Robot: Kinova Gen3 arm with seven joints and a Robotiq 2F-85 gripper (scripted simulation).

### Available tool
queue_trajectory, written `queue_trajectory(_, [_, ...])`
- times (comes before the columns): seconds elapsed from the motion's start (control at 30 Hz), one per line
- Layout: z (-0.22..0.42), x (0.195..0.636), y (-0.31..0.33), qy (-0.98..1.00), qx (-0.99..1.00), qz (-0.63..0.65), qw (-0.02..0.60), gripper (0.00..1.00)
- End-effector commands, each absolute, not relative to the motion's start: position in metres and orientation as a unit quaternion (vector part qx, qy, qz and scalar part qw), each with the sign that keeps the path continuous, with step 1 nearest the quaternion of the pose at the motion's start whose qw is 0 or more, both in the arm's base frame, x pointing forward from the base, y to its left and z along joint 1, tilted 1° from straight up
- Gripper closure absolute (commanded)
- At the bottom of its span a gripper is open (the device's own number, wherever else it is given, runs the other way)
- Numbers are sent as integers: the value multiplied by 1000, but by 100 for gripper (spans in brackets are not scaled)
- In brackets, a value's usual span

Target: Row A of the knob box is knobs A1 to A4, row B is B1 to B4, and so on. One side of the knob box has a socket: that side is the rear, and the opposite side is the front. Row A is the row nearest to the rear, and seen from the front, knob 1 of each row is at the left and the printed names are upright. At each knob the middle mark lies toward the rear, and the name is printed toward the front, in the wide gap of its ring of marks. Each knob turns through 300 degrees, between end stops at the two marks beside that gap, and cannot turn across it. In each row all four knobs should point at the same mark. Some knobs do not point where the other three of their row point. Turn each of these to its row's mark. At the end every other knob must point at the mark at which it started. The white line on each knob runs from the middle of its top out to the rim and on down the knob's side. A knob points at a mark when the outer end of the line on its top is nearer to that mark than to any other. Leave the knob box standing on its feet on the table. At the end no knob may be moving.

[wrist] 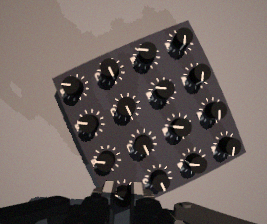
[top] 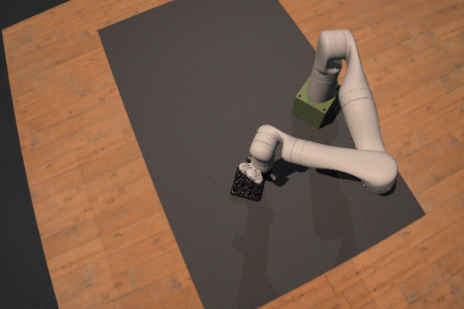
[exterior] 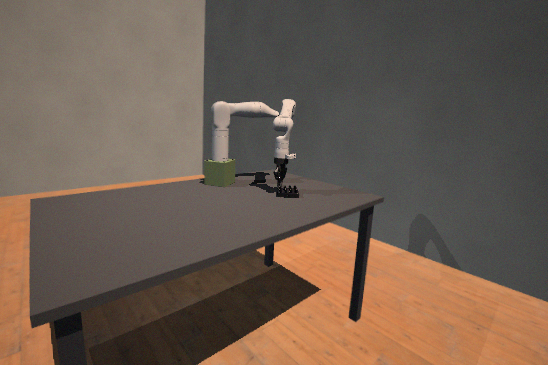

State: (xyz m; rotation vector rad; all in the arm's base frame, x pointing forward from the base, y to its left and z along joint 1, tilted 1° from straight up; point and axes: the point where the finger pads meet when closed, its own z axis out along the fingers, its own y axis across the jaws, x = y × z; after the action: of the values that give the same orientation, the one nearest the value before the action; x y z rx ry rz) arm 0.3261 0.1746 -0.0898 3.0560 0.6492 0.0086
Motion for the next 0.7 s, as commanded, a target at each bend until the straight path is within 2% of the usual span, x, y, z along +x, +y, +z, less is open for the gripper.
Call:
queue_trajectory(0.0, [-89,326,175,223,975,3,8,92])
queue_trajectory(0.67, [-89,326,175,340,940,2,9,92])
